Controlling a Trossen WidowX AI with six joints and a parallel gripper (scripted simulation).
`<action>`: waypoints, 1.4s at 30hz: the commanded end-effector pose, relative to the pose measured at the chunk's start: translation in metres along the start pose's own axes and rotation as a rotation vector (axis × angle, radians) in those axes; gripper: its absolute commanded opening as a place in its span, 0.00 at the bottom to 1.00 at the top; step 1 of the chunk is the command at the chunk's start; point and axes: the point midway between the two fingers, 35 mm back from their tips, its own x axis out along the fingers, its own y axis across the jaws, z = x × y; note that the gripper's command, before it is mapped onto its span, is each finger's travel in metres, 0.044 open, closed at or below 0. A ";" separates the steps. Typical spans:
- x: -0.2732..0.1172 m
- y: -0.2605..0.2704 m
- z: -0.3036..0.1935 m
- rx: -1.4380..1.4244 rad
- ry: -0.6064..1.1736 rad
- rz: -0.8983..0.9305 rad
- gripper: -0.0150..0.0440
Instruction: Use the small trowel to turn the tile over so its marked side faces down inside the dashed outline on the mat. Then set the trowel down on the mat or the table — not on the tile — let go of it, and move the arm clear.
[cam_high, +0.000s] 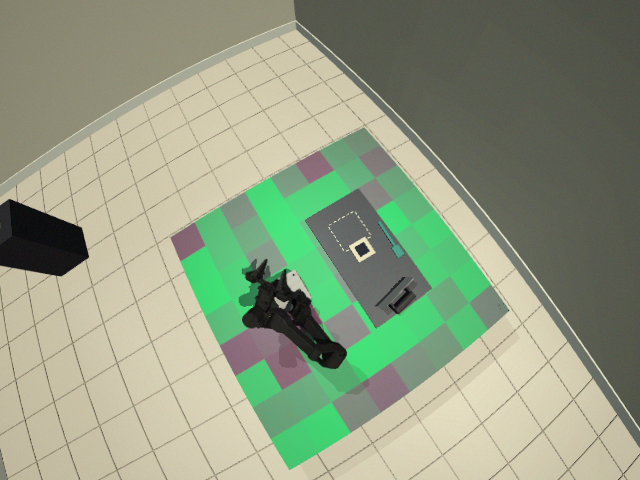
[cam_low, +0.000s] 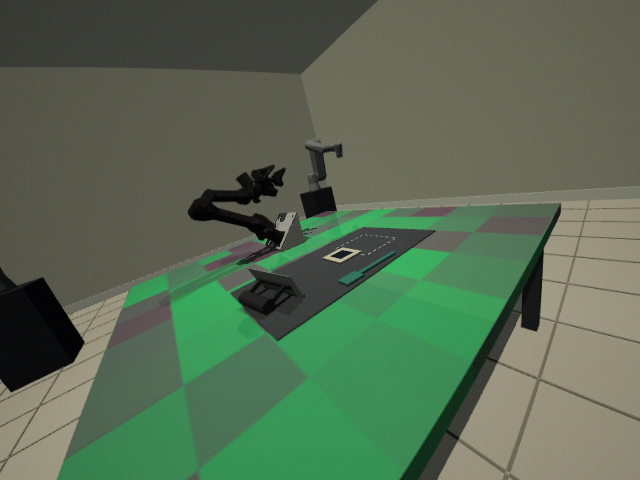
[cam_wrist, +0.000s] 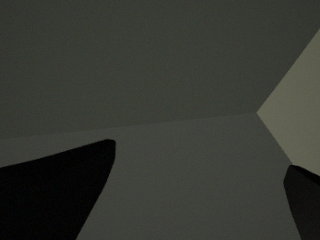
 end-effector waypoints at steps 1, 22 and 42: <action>0.001 0.000 0.000 -0.001 -0.002 0.000 0.89; 0.075 0.028 0.003 -0.451 -0.219 -0.008 0.42; 0.145 0.094 0.028 -0.832 -0.492 -0.063 0.42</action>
